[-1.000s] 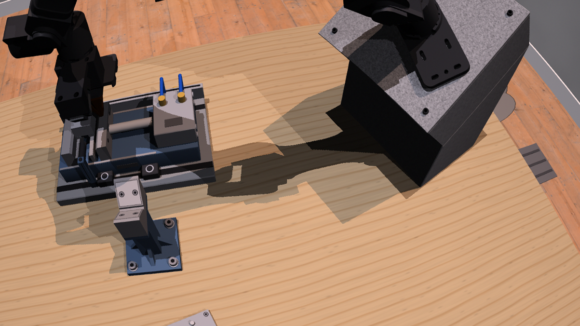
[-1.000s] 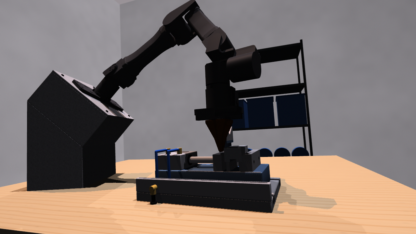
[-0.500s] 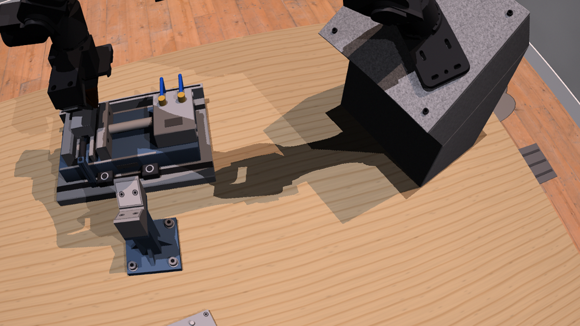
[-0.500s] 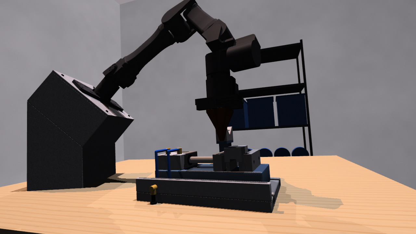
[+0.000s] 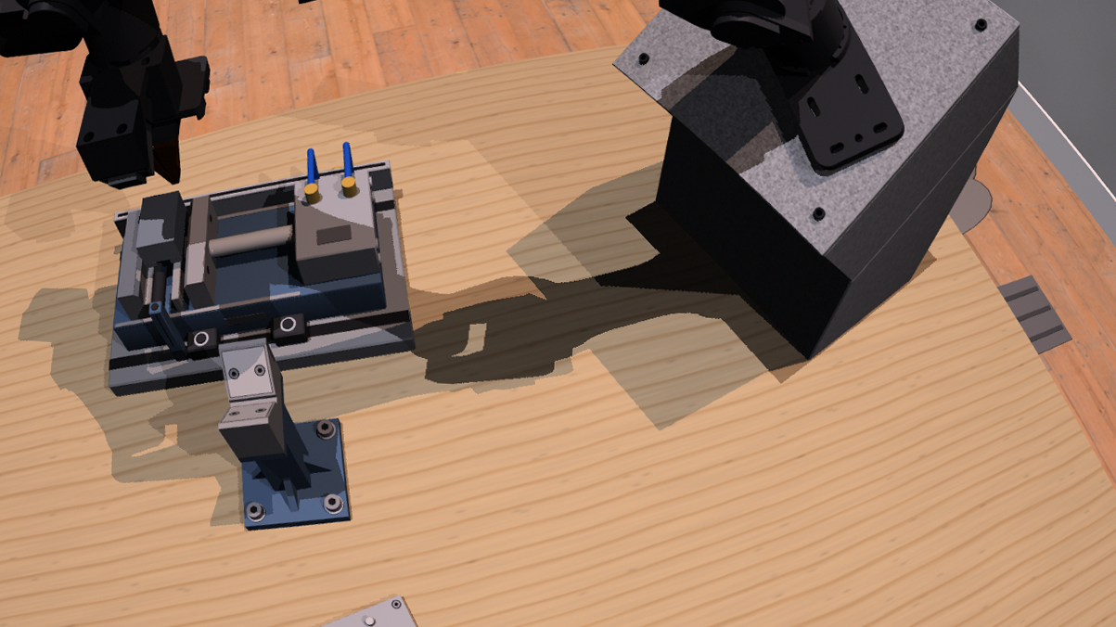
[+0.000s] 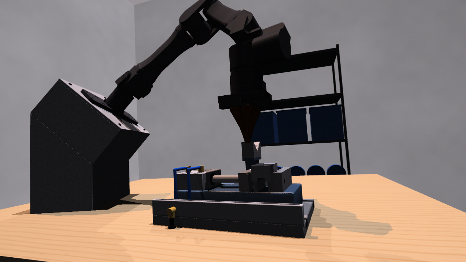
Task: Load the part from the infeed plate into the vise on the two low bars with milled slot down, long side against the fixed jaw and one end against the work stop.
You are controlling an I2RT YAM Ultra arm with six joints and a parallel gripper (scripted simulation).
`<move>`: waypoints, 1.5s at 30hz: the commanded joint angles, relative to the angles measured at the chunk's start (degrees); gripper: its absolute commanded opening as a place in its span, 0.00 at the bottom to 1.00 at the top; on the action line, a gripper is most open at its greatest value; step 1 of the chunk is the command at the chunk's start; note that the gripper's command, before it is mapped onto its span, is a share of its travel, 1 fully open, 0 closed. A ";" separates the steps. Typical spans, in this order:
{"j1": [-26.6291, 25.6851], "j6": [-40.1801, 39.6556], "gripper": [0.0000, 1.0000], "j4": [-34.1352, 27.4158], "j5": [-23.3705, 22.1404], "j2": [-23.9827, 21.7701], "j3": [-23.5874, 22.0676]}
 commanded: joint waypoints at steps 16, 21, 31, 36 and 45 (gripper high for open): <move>-1.87 -0.94 0.00 -2.73 -1.29 -2.37 1.98; -1.87 -0.87 0.00 -2.74 -1.30 -2.37 1.98; -2.51 11.30 0.00 -3.65 -1.74 0.57 4.24; -3.09 22.63 0.00 -4.66 -2.11 2.63 6.58; -3.83 38.87 0.00 -6.28 -2.49 4.78 10.02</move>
